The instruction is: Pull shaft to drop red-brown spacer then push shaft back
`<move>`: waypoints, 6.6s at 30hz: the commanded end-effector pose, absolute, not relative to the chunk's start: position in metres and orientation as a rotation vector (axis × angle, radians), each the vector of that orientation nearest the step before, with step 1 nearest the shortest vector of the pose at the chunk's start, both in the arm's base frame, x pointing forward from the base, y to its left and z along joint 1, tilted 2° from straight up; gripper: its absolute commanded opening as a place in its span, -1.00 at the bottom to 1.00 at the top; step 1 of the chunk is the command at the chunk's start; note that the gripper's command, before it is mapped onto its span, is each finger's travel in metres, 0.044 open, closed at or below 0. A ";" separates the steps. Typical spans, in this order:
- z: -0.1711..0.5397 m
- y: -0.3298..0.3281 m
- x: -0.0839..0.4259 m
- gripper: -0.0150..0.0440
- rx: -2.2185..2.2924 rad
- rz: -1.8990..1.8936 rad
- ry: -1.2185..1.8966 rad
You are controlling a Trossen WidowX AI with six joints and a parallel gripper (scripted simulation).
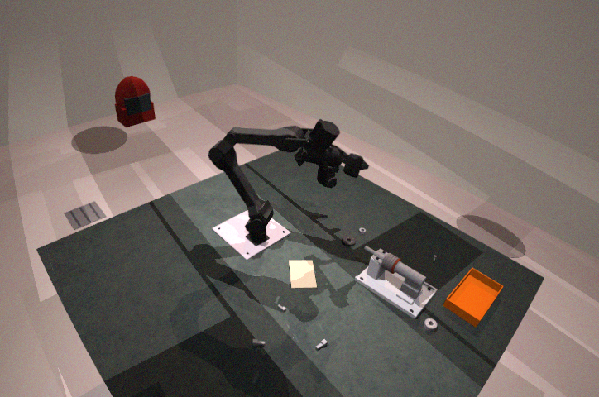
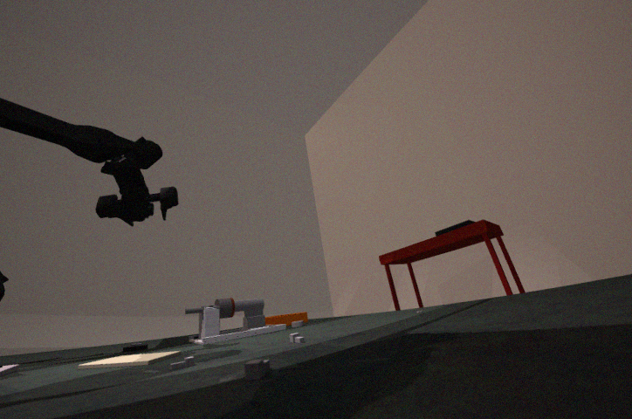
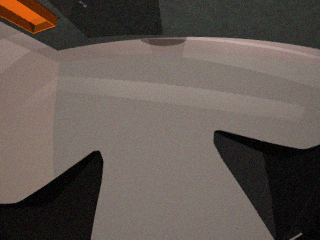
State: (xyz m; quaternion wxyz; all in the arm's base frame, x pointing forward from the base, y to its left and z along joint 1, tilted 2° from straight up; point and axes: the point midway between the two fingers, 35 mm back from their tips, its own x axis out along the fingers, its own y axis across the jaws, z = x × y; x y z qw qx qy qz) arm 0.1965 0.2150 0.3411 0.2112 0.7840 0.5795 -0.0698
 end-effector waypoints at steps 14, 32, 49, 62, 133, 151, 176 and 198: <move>0.248 0.225 0.295 1.00 1.134 -0.155 1.367; 0.153 0.202 0.330 1.00 0.047 0.018 1.501; 0.143 0.199 0.334 1.00 -0.076 0.052 1.527; 0.143 0.201 0.334 1.00 -0.076 0.053 1.527; 0.122 0.198 0.290 1.00 -0.046 0.073 0.755; 0.109 0.199 0.305 1.00 -0.046 0.072 0.754; 0.094 0.199 0.321 1.00 -0.046 0.072 0.752; 0.094 0.199 0.321 1.00 -0.046 0.072 0.752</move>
